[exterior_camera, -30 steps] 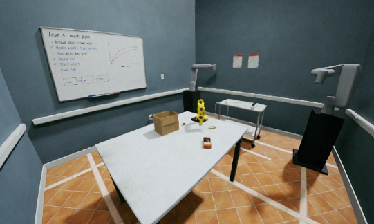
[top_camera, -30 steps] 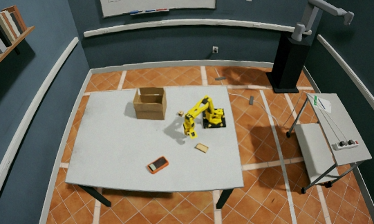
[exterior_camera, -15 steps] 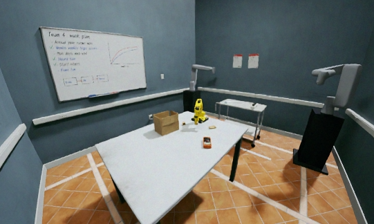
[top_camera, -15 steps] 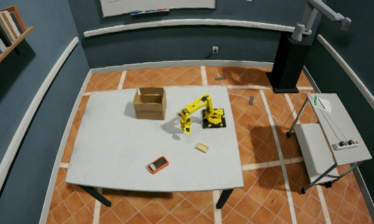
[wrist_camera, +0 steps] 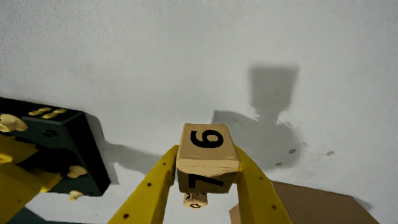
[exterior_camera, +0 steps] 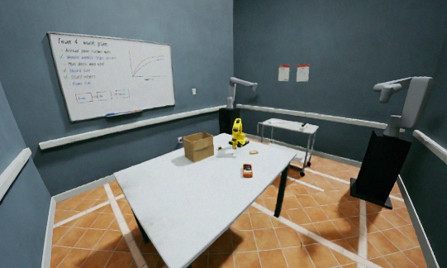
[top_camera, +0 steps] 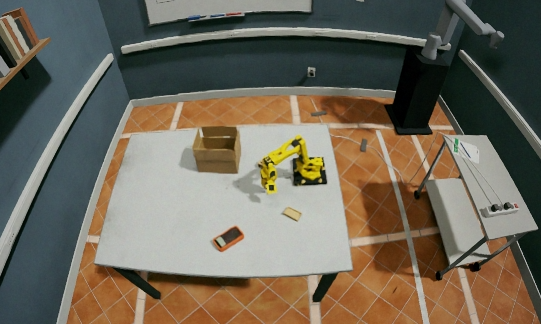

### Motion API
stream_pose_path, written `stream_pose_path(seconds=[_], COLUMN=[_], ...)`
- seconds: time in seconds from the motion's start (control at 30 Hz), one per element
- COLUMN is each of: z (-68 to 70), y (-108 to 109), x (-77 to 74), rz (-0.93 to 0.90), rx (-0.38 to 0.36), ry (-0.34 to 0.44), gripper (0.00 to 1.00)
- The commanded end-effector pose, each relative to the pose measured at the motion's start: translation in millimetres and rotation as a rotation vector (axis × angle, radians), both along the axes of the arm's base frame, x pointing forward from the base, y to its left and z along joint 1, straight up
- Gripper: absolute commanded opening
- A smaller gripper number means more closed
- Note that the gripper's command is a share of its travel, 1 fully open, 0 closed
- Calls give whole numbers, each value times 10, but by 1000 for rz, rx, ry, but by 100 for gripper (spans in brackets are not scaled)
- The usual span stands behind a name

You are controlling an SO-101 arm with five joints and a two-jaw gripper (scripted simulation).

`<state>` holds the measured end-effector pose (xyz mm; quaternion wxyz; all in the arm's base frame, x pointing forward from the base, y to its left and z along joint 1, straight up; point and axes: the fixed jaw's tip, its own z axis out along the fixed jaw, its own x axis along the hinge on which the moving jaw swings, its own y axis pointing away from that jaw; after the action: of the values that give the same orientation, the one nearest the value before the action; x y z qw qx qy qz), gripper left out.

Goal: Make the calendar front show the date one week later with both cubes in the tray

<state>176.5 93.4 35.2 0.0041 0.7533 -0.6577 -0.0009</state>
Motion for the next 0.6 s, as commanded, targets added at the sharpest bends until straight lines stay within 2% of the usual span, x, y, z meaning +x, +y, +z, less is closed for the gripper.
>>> stream_pose_path(seconds=[0.0, 0.57], z=[8, -9], y=[-19, -19], x=[7, 7], rz=[-3, -3], rx=[7, 7], ry=[-11, -11], gripper=[0, 0])
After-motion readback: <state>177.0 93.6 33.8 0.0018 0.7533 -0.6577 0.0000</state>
